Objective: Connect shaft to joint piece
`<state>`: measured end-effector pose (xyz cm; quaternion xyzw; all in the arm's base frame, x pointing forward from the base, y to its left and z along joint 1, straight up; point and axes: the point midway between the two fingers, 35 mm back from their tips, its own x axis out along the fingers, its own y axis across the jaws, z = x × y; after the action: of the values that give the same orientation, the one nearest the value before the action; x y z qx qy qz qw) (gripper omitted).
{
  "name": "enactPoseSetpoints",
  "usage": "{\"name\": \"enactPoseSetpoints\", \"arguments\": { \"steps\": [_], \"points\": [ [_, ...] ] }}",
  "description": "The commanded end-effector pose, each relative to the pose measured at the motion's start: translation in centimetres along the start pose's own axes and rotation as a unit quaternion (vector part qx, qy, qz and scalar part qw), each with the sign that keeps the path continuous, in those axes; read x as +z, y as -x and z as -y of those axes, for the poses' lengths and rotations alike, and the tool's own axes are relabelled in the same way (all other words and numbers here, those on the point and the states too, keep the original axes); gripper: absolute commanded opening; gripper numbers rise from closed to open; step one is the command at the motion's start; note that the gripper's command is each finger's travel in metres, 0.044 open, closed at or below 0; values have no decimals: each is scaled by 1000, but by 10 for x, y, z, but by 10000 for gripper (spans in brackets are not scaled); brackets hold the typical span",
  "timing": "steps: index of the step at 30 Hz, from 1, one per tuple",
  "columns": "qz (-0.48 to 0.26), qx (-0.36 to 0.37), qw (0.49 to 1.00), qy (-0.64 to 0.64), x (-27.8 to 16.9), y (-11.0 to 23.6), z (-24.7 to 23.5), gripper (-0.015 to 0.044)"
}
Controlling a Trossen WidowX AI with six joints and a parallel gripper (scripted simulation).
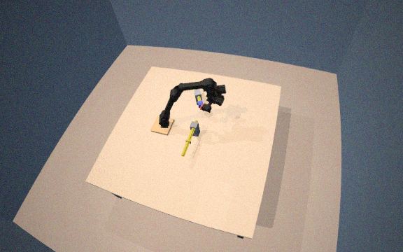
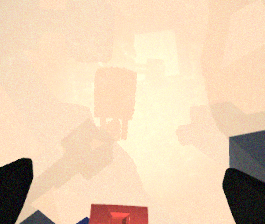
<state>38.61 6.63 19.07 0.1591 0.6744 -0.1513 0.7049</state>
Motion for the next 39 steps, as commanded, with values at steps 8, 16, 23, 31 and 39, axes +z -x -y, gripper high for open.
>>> {"name": "enactPoseSetpoints", "arguments": {
  "steps": [8,16,23,31,39],
  "points": [
    [-6,0,1000,-10,1,-21,-1,440],
    [-5,1,1000,-10,0,-40,-1,440],
    [-6,1,1000,-10,-18,-39,-3,440],
    [-7,1,1000,-10,-45,-39,-4,440],
    [-8,1,1000,-10,-69,-41,-2,440]
  ]
}}
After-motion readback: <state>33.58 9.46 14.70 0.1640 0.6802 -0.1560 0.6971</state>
